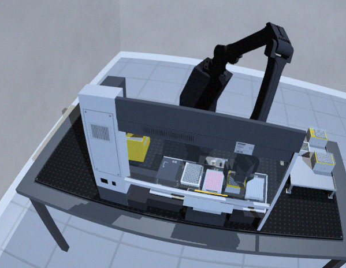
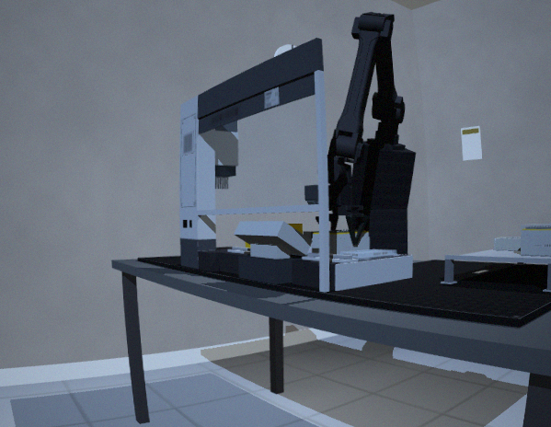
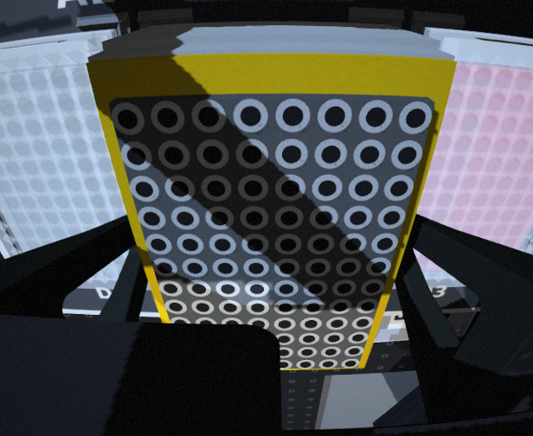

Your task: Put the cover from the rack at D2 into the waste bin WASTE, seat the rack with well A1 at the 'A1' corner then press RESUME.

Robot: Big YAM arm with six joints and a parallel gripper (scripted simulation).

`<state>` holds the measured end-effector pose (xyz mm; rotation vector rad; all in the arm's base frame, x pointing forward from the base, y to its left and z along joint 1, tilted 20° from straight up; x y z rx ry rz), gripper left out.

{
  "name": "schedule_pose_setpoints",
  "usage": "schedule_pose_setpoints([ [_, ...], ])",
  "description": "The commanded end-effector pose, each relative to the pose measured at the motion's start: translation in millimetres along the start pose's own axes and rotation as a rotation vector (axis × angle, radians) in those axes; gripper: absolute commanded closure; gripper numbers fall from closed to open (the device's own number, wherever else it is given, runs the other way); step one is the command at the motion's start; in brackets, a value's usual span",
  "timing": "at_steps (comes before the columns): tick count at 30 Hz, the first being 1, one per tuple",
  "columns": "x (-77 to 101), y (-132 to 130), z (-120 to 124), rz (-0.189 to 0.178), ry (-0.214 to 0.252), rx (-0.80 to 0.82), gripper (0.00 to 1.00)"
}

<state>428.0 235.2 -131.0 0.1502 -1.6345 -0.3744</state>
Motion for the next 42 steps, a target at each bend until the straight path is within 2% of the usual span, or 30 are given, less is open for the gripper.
schedule_pose_setpoints([
  [1,16.5,2,-8,-0.008,-0.020,-0.002,0.00],
  [10,31.0,3,-7,-0.009,-0.018,0.006,0.00],
  [12,31.0,3,-7,-0.009,-0.018,0.006,0.00],
  [13,17.7,-8,0,0.012,0.010,-0.006,0.00],
  [15,36.7,0,-9,-0.009,-0.021,0.000,0.00],
  [27,56.6,0,-8,-0.009,-0.021,0.000,0.00],
  [29,56.6,0,-8,-0.009,-0.021,0.000,0.00],
  [30,41.4,-3,3,0.010,0.013,0.007,0.00],
  [32,60.1,5,-4,-0.010,-0.017,0.012,0.00],
  [37,70.7,2,-11,-0.012,-0.027,0.002,0.00],
  [42,77.3,3,-5,-0.009,-0.018,0.007,0.00],
])
Point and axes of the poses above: the point where the finger pads meet when closed, its own x axis back along the fingers, its own y axis across the jaws, z = x × y, the point moved 6 cm from there along x, back along the fingers, and after that the axes turned 6 degrees about -x, right-handed, at the moved point
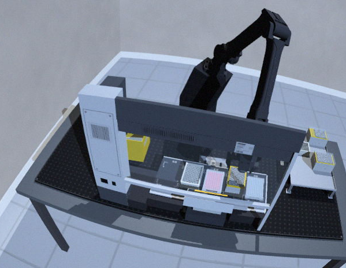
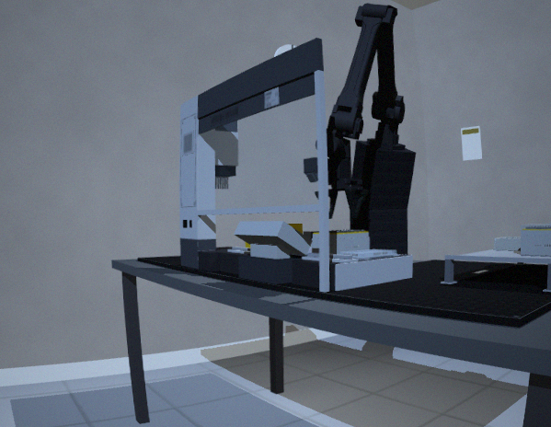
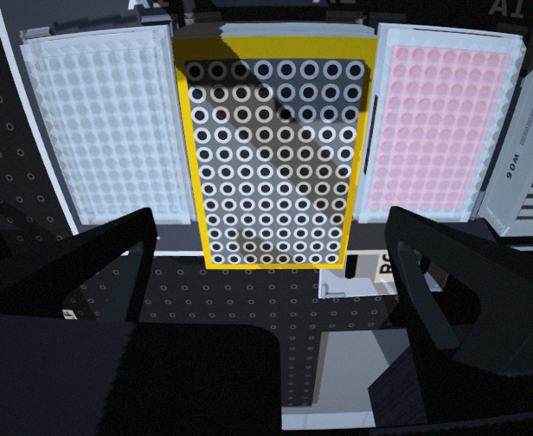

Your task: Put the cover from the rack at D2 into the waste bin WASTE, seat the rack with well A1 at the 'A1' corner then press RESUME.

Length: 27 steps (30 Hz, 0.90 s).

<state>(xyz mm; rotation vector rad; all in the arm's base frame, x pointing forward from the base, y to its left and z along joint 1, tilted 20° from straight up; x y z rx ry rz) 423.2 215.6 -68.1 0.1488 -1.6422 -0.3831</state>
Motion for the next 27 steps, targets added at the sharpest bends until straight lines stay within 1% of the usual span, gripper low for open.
schedule_pose_setpoints([
  [1,13.0,0,-4,-0.005,-0.010,0.011,0.00],
  [4,15.1,-1,-5,-0.004,-0.011,0.007,0.00],
  [5,2.2,-8,0,0.013,0.016,-0.001,0.00],
  [7,20.3,-2,-6,-0.004,-0.012,0.005,0.00],
  [11,27.3,3,-7,-0.009,-0.016,0.013,0.00],
  [15,33.6,-2,-5,-0.004,-0.012,0.005,0.00],
  [19,39.9,0,-5,-0.005,-0.012,0.009,0.00],
  [21,39.9,0,-5,-0.005,-0.012,0.009,0.00],
  [22,25.2,-4,5,0.014,0.024,0.011,0.00],
  [24,44.2,1,-3,-0.004,-0.009,0.013,0.00],
  [27,51.6,1,-9,-0.009,-0.020,0.008,0.00],
])
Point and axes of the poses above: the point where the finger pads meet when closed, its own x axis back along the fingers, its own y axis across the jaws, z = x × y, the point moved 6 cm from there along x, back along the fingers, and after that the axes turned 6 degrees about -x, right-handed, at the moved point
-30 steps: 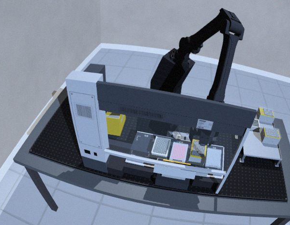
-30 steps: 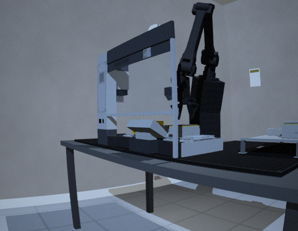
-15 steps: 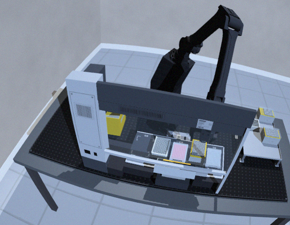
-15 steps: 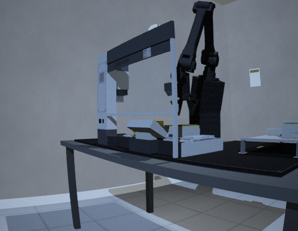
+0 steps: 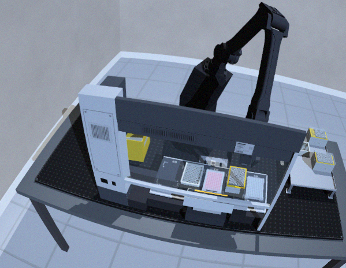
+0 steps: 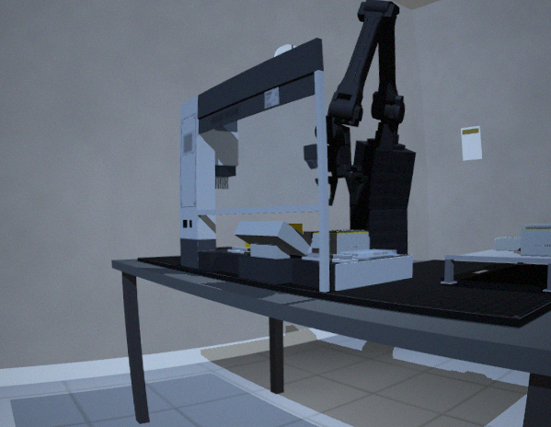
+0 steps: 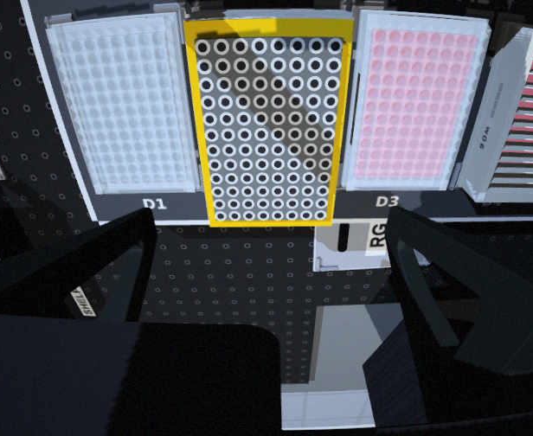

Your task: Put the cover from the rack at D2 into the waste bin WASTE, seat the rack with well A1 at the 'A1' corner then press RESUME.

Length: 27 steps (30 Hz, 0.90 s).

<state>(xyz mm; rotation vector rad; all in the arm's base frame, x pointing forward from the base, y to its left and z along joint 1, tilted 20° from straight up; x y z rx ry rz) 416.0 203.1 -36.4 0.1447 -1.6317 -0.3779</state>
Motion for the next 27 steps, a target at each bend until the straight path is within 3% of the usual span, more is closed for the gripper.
schedule_pose_setpoints([
  [1,18.7,3,-12,-0.015,-0.031,0.009,0.00],
  [11,30.6,0,-8,-0.010,-0.023,0.006,0.00],
  [12,16.9,-4,-2,0.007,0.008,0.005,0.00],
  [14,34.8,2,-6,-0.010,-0.021,0.012,0.00],
  [16,40.2,2,-11,-0.014,-0.030,0.008,0.00],
  [27,55.5,-1,-7,-0.010,-0.024,0.007,0.00],
])
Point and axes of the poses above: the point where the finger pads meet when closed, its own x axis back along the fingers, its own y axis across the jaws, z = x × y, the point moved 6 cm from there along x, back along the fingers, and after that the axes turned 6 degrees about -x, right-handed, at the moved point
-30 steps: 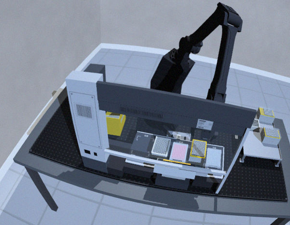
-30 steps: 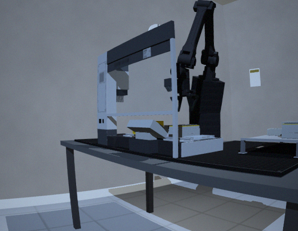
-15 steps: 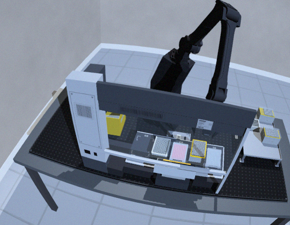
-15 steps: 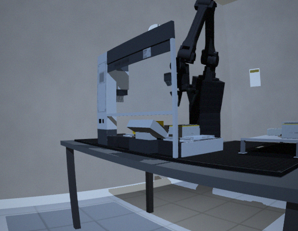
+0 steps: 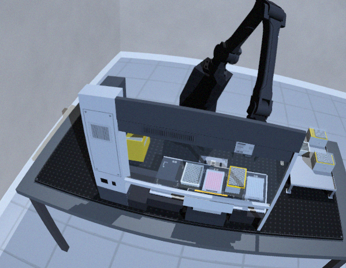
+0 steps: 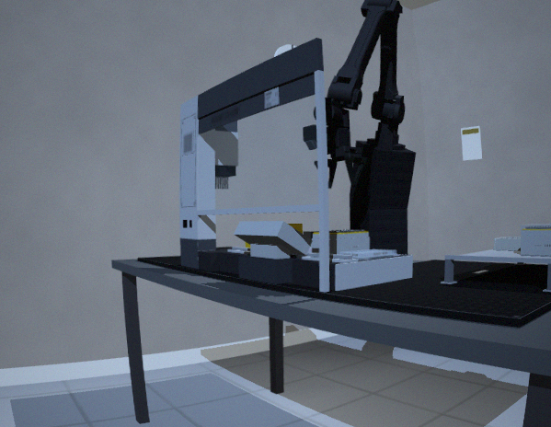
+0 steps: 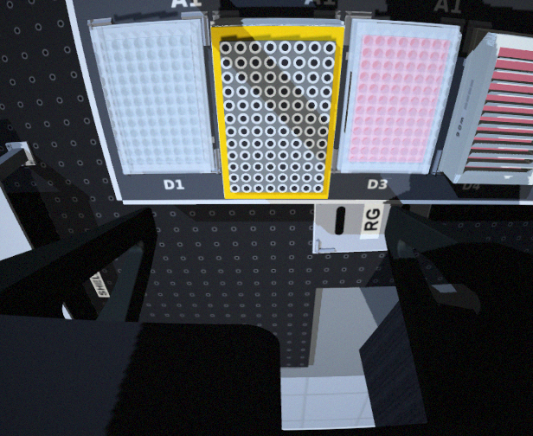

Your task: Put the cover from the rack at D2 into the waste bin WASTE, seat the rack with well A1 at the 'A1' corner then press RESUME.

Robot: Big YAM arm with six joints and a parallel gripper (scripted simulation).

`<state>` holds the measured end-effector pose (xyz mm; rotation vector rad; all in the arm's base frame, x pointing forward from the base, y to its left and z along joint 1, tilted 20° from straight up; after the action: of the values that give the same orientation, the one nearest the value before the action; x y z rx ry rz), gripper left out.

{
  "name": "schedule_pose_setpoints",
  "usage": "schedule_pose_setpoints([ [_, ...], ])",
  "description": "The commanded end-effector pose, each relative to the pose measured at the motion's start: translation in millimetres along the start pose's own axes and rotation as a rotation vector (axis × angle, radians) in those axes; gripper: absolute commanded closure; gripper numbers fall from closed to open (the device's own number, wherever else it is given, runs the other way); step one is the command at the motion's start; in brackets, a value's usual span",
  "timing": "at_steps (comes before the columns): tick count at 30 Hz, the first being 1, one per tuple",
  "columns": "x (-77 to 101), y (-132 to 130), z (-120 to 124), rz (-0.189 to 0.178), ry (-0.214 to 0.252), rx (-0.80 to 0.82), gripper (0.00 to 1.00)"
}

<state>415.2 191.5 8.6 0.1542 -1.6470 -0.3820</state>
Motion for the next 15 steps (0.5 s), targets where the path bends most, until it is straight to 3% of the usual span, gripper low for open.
schedule_pose_setpoints([
  [1,9.3,-4,-4,-0.001,-0.009,0.001,0.00],
  [2,-4.8,-10,4,0.018,0.027,-0.003,0.00],
  [4,13.5,-3,-2,-0.001,-0.007,0.005,0.00],
  [6,19.7,-1,-9,-0.007,-0.019,0.004,0.00],
  [15,33.7,-3,-6,-0.004,-0.015,0.003,0.00],
])
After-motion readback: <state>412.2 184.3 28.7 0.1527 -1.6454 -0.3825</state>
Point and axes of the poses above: the point where the finger pads meet when closed, its own x axis back along the fingers, its own y axis across the jaws, z = x × y, the point moved 6 cm from there along x, back along the fingers, and after that the axes turned 6 degrees about -x, right-handed, at the moved point
